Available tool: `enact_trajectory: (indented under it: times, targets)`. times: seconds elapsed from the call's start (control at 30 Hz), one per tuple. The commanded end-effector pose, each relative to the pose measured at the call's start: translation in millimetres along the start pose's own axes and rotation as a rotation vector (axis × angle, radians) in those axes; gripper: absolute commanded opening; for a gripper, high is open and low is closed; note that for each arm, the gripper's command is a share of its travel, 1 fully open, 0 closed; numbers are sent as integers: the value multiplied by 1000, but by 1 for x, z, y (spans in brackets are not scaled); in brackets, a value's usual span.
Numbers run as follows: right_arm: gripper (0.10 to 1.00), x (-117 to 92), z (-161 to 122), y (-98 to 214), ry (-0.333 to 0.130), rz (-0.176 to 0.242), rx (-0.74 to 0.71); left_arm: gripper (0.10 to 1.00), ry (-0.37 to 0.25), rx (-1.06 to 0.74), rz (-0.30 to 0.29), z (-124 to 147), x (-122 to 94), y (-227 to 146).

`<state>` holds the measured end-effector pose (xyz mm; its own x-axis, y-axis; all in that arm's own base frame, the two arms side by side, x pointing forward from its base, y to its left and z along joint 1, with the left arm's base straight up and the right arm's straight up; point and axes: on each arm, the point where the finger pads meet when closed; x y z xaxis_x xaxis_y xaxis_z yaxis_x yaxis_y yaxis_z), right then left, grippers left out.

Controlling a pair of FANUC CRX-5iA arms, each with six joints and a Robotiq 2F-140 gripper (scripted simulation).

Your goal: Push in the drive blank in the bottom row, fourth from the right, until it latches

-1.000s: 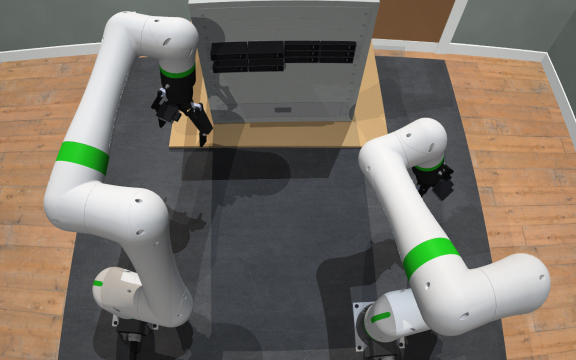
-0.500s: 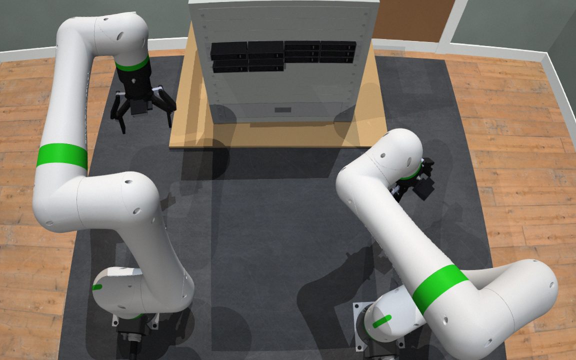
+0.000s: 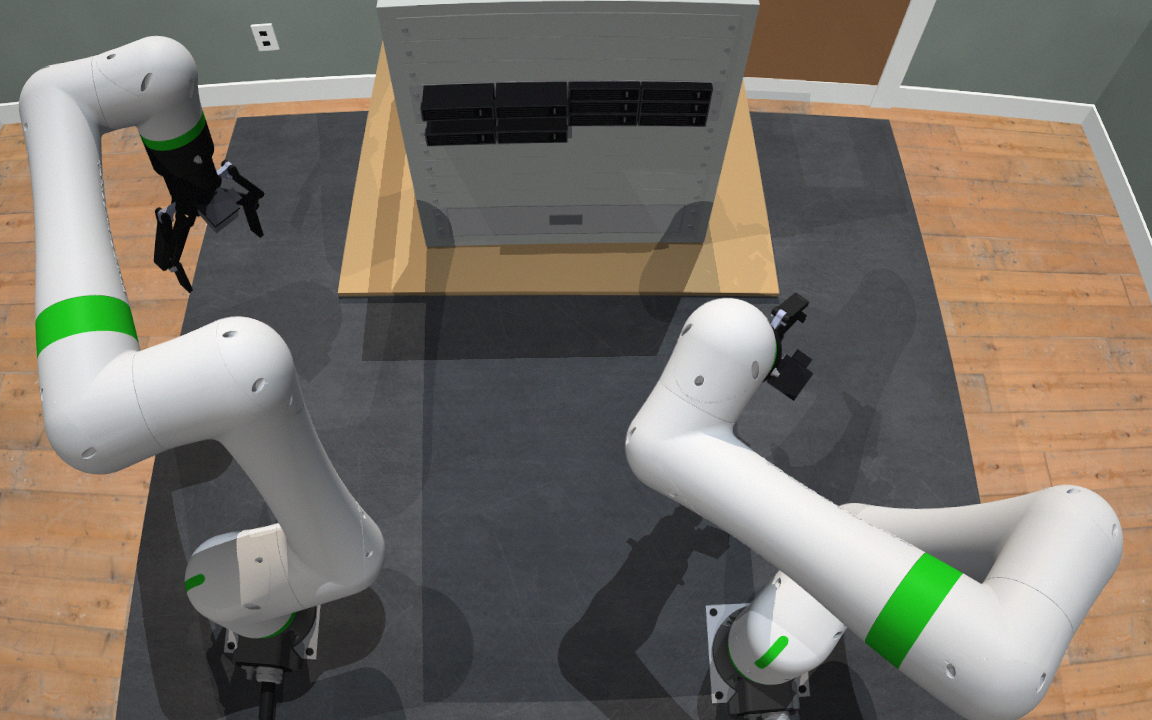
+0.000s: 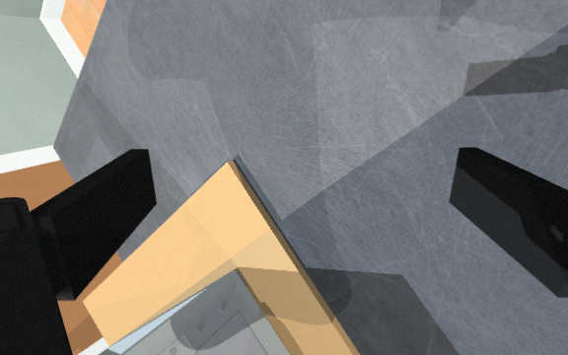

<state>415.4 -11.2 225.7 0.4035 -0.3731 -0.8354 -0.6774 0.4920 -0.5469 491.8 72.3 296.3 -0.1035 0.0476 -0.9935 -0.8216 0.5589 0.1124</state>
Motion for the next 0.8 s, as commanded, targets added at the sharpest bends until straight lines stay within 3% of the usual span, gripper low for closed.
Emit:
enact_trajectory:
  times: [0.0,0.17,0.23,0.27,0.4,0.57,0.73,0.77]
  targets:
    - [1000,-37,49,5,-75,-148,-43,1000,7,-242,-13,33,4,30]
    - [1000,-72,99,10,-175,-314,-107,1000,18,-476,-19,61,8,64]
    - [1000,-72,99,10,-175,-314,-107,1000,18,-476,-19,61,8,64]
    - [1000,-92,127,14,-202,-355,-123,1000,21,-556,-21,70,10,76]
    - [1000,-119,164,18,-292,-503,-180,1000,31,-770,-25,93,15,109]
    - [1000,-157,215,23,-380,-652,-231,1000,42,-1003,-28,113,20,147]
    - [1000,-192,264,28,-451,-769,-273,1000,54,-1237,-30,131,26,187]
    - [1000,-192,264,28,-451,-769,-273,1000,54,-1237,-30,131,26,187]
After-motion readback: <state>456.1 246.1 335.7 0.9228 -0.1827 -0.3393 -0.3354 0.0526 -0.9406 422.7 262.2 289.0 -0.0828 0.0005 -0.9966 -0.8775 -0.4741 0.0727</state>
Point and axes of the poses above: on each arm, the point where the finger pads meet when closed, its own x axis out along the fingers, its own y axis across the jaws, z = x × y, and after that the axes turned 5 degrees about -x, right-handed
